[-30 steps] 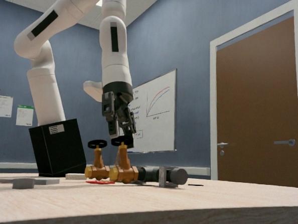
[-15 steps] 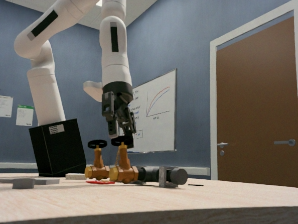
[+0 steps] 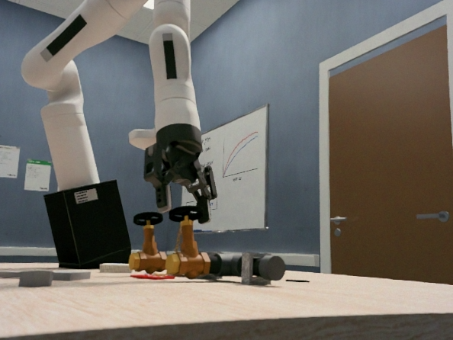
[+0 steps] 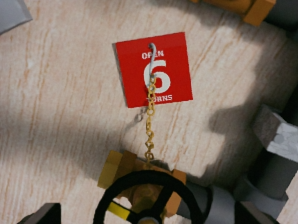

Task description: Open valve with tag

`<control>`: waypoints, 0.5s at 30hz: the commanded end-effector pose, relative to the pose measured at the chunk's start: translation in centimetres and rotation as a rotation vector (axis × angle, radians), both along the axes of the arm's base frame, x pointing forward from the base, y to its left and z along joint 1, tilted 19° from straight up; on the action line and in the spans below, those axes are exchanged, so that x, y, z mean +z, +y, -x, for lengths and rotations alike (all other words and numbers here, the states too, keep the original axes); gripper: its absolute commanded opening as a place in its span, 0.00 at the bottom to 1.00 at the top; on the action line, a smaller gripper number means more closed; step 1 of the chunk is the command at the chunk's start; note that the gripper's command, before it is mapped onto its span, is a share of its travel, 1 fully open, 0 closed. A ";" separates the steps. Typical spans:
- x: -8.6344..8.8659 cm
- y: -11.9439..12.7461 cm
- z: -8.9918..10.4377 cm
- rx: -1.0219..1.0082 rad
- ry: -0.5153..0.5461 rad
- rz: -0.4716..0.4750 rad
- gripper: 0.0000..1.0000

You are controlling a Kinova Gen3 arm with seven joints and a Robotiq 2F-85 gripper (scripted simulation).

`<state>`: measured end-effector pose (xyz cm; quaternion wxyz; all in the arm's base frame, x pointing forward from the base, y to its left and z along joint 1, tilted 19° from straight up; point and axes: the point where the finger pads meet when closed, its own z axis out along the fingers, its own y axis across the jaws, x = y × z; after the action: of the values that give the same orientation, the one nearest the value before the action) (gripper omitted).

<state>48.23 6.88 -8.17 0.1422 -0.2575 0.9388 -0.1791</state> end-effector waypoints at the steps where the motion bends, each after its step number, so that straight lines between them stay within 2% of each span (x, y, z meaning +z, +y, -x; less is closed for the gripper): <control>1: 0.1 0.1 -0.1 -0.152 -0.047 -0.060 1.00; 5: 0.1 0.1 -0.1 -0.381 -0.115 -0.153 1.00; 7: 0.1 0.1 -0.1 -0.381 -0.115 -0.153 1.00; 15: 0.1 0.1 -0.1 -0.894 -0.266 -0.359 1.00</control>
<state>48.23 6.88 -8.17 0.1985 0.1268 0.9659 -0.1076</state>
